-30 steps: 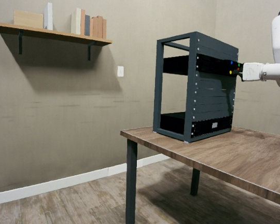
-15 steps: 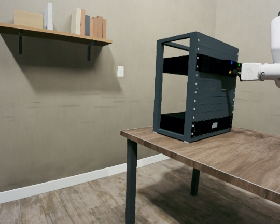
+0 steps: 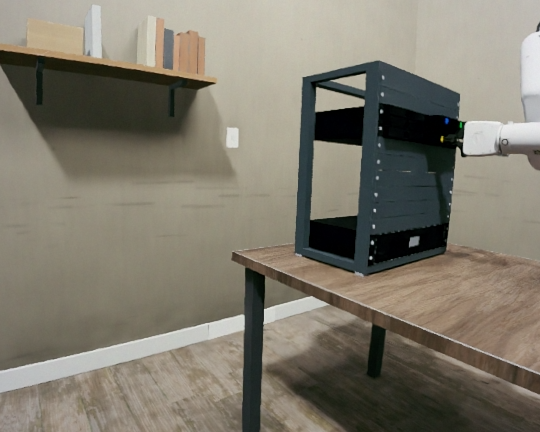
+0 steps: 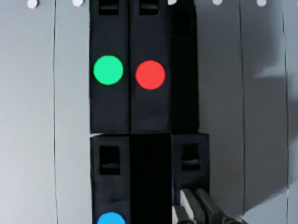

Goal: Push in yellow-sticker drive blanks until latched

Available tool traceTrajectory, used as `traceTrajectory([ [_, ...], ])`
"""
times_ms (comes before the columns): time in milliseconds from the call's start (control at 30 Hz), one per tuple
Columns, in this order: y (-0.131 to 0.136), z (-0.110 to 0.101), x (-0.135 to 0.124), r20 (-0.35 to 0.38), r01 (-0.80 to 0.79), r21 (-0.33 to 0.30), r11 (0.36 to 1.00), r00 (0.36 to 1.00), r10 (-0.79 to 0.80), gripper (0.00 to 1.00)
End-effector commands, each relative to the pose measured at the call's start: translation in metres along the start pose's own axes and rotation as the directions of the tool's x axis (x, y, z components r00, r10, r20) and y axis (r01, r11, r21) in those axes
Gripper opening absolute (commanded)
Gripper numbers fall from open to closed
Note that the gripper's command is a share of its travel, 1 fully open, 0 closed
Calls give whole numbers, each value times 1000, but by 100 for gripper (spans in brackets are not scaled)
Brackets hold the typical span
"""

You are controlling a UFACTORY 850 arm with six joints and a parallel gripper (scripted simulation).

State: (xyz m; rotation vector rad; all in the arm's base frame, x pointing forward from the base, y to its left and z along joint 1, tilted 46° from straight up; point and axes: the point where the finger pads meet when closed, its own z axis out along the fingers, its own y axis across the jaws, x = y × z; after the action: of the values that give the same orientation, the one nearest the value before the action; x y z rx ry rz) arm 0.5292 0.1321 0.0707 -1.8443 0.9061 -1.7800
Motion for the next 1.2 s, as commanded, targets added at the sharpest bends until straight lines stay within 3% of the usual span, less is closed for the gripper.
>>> traceTrajectory([
  [0,-1,6,0,-1,-1,2,1000,1000,1,0],
  [1167,-1,19,0,-1,-1,2,1000,1000,1,0],
])
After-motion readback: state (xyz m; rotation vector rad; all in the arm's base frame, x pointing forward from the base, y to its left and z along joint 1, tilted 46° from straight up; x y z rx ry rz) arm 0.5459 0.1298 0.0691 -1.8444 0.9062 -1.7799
